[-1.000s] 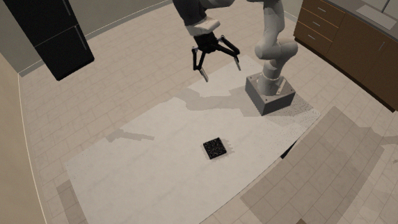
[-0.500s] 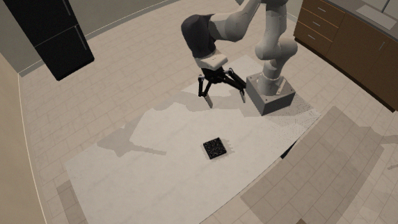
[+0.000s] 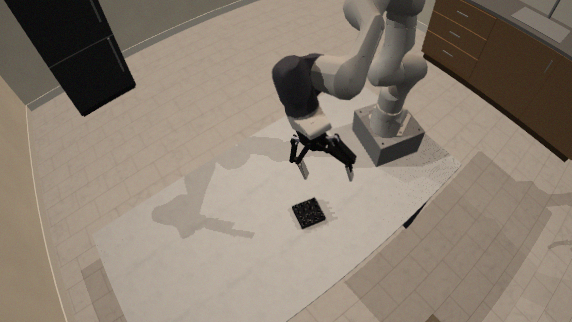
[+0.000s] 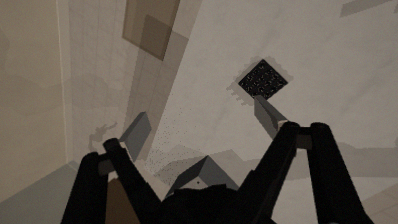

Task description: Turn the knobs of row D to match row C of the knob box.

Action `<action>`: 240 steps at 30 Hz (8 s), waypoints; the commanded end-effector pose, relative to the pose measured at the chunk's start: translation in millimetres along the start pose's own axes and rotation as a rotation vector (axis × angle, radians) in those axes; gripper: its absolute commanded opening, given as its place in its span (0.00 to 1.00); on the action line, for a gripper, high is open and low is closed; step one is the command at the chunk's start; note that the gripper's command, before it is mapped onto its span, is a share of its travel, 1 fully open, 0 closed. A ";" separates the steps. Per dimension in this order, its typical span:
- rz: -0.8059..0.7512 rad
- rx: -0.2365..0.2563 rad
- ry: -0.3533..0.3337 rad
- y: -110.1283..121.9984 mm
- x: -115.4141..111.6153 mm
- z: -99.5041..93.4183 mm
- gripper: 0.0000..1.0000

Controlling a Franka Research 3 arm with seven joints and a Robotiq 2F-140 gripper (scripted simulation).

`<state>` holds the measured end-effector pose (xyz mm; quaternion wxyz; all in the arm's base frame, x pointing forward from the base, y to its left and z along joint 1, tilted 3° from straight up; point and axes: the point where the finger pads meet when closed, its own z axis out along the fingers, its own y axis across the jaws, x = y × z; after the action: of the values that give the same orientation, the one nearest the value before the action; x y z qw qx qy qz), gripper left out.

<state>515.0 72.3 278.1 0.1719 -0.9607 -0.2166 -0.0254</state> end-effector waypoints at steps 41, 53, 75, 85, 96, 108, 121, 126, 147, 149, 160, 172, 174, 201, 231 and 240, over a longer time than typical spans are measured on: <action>0.193 -0.063 0.031 23.6 14.5 77.1 1.00; 0.269 -0.097 0.031 36.7 9.3 113.1 1.00; 0.343 -0.134 0.030 51.3 -0.1 145.5 1.00; 0.411 -0.174 0.031 66.6 -12.8 173.6 1.00; 0.411 -0.174 0.031 66.6 -12.8 173.6 1.00; 0.472 -0.214 0.031 81.6 -27.4 196.9 1.00; 0.526 -0.252 0.032 95.7 -42.6 215.7 1.00; 0.526 -0.252 0.032 95.7 -42.6 215.7 1.00; 0.675 -0.383 0.039 139.6 -98.7 259.0 1.00; 0.675 -0.383 0.039 139.6 -98.7 259.0 1.00; 0.676 -0.384 0.039 139.9 -99.1 259.2 1.00; 0.676 -0.384 0.039 139.9 -99.1 259.2 1.00; 0.676 -0.384 0.039 139.9 -99.1 259.2 1.00; 0.676 -0.384 0.039 139.9 -99.1 259.2 1.00; 0.676 -0.384 0.039 139.9 -99.1 259.2 1.00; 0.676 -0.384 0.039 139.9 -99.1 259.2 1.00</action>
<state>476.9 1.4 -22.4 -0.0086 -0.9922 0.1223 -0.0238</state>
